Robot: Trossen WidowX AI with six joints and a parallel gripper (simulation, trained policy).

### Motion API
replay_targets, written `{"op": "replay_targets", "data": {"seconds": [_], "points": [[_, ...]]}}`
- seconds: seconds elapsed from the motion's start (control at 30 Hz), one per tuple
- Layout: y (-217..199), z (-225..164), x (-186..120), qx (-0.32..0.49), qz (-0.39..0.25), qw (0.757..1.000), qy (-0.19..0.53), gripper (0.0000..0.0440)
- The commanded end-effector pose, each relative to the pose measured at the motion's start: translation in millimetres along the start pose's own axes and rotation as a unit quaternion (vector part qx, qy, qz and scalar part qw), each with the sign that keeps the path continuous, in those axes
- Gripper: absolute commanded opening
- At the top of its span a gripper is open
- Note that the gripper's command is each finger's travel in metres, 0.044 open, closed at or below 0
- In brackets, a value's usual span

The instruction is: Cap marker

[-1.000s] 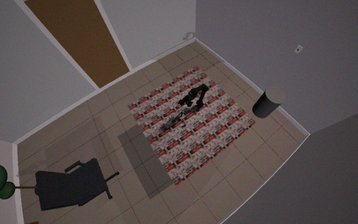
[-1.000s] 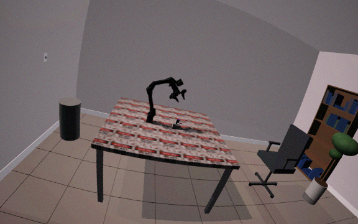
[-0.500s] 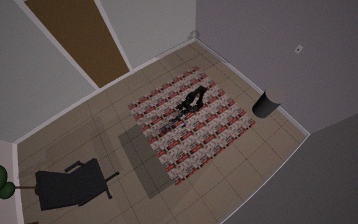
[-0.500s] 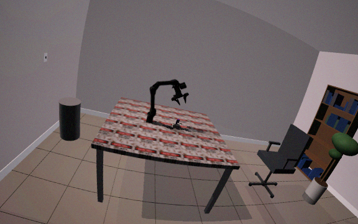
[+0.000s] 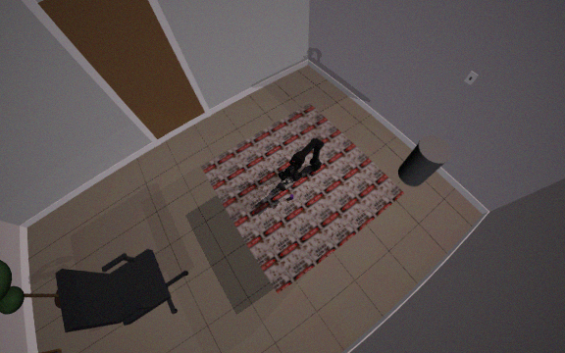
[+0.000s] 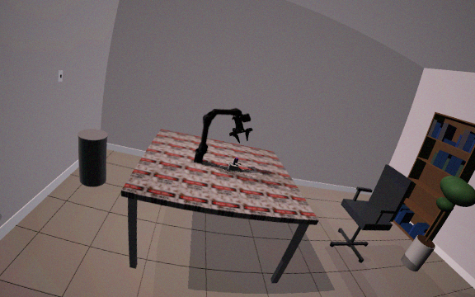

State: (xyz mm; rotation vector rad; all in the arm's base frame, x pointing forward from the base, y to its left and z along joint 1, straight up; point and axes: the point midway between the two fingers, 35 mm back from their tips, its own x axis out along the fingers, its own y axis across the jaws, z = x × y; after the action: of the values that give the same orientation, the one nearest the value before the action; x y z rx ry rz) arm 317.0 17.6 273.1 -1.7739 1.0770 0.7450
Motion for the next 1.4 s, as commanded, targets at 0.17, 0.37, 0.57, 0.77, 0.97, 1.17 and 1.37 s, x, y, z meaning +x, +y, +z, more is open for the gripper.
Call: {"op": "replay_targets", "data": {"seconds": [0.17, 0.37, 0.57, 0.77, 0.97, 1.17, 1.37], "points": [[-6, 25, 19, 0.006, 0.034, 0.999, -0.029, 0.0319], [-8, 40, 30, 0.011, 0.054, 0.997, -0.047, 0.0319], [-10, 55, 40, 0.017, 0.073, 0.995, -0.065, 0.032], [-11, 69, 49, 0.022, 0.093, 0.992, -0.082, 0.032], [-11, 83, 58, 0.026, 0.112, 0.988, -0.1, 0.032], [-11, 97, 66, 0.029, 0.132, 0.984, -0.118, 0.032], [-9, 111, 74, 0.029, 0.153, 0.978, -0.137, 0.0319]]}}
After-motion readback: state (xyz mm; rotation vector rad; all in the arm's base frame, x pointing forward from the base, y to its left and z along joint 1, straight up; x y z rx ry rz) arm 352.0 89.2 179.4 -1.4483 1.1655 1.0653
